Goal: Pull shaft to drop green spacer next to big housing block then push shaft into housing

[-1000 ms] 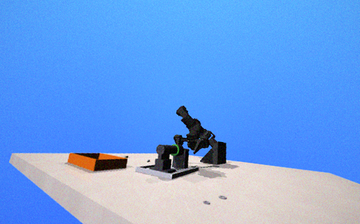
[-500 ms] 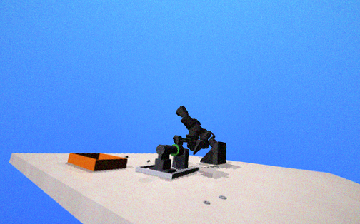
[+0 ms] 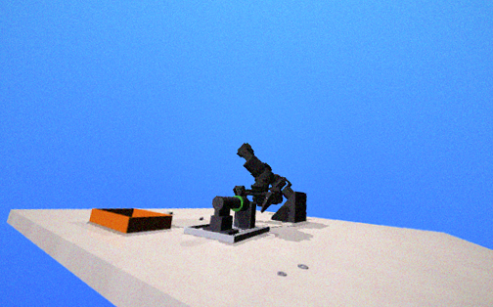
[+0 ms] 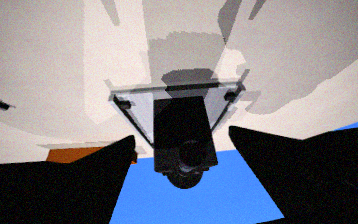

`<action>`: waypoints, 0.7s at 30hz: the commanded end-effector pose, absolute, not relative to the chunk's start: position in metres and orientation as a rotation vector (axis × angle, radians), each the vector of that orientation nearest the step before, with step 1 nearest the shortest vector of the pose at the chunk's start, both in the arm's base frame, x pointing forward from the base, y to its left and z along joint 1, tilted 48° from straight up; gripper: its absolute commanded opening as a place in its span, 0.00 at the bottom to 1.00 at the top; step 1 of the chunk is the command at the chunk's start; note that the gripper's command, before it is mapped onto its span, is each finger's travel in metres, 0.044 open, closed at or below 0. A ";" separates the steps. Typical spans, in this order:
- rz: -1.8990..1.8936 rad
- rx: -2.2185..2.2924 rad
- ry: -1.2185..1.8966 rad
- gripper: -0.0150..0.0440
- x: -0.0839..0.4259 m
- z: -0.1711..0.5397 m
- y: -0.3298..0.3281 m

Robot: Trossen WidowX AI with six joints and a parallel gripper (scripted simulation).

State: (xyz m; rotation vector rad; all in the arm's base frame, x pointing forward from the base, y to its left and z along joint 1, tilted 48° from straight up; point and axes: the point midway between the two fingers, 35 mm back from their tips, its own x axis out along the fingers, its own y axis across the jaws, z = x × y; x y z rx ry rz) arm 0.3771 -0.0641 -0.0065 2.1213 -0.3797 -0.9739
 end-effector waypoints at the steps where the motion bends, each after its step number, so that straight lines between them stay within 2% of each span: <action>1: -0.974 2.121 -0.380 0.91 0.377 -0.006 -0.064; 14: -0.974 2.121 -0.380 0.33 0.377 -0.006 -0.064; 21: -0.973 2.121 -0.379 0.25 0.377 -0.006 -0.064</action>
